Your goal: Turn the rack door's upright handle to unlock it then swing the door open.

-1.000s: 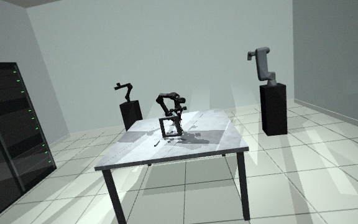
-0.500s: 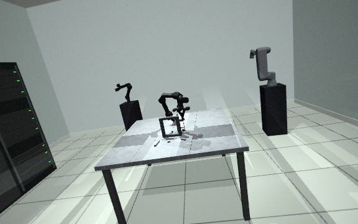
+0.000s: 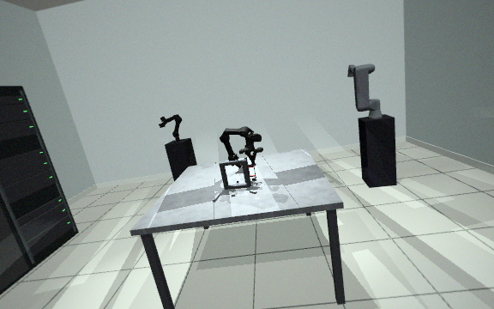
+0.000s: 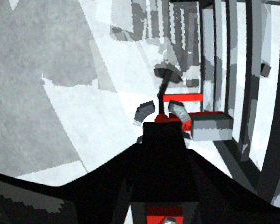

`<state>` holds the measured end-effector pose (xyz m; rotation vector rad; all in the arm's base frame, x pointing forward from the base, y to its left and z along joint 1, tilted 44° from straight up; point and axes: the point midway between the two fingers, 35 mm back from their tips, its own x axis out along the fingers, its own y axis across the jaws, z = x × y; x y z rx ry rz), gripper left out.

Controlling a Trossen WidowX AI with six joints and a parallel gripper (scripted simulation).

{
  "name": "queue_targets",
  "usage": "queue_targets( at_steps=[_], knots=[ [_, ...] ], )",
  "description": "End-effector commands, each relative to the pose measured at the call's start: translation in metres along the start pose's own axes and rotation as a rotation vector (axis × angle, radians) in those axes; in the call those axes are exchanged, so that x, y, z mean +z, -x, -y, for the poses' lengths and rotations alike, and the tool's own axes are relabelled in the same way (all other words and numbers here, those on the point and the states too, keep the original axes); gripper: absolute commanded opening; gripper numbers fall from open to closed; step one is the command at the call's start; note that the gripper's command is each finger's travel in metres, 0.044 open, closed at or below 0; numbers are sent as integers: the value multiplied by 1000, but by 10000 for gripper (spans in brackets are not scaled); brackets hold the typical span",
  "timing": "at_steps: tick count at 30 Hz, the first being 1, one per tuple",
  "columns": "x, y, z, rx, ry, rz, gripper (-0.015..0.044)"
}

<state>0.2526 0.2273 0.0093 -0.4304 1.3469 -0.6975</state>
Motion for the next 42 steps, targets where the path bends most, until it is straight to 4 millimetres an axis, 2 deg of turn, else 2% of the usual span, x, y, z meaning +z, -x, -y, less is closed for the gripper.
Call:
queue_targets(
  at_steps=[1,2,12,13,38,42],
  knots=[
    [0,0,0,-1,-14,-2,16],
    [0,0,0,-1,-14,-2,16],
    [0,0,0,-1,-14,-2,278],
    [0,0,0,-1,-14,-2,287],
    [-3,65,4,148,13,69,287],
    [-3,69,5,157,14,73,287]
  ],
)
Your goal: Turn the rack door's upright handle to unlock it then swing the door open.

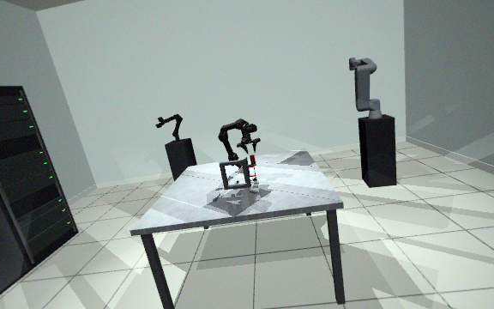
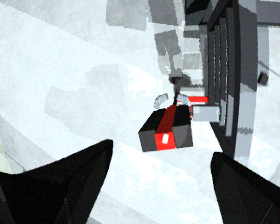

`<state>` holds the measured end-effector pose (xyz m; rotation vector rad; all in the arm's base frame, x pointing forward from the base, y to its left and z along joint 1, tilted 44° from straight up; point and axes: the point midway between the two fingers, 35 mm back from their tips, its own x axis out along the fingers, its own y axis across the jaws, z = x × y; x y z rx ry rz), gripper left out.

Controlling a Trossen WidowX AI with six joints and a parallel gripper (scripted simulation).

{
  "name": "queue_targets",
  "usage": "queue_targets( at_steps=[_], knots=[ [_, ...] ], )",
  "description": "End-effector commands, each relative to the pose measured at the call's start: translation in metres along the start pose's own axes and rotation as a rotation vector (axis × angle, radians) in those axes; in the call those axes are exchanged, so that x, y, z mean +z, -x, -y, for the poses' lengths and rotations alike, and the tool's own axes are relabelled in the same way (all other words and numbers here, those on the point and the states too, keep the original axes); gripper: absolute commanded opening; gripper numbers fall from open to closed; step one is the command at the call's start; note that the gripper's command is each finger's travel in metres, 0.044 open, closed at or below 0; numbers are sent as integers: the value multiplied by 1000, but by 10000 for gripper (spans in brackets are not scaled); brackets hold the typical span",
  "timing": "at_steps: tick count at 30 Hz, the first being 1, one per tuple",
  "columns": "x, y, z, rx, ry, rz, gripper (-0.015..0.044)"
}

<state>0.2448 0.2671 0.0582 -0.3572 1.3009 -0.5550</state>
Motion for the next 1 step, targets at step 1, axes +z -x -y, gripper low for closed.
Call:
queue_targets(
  at_steps=[1],
  knots=[
    [0,6,0,15,7,3,314]
  ],
)
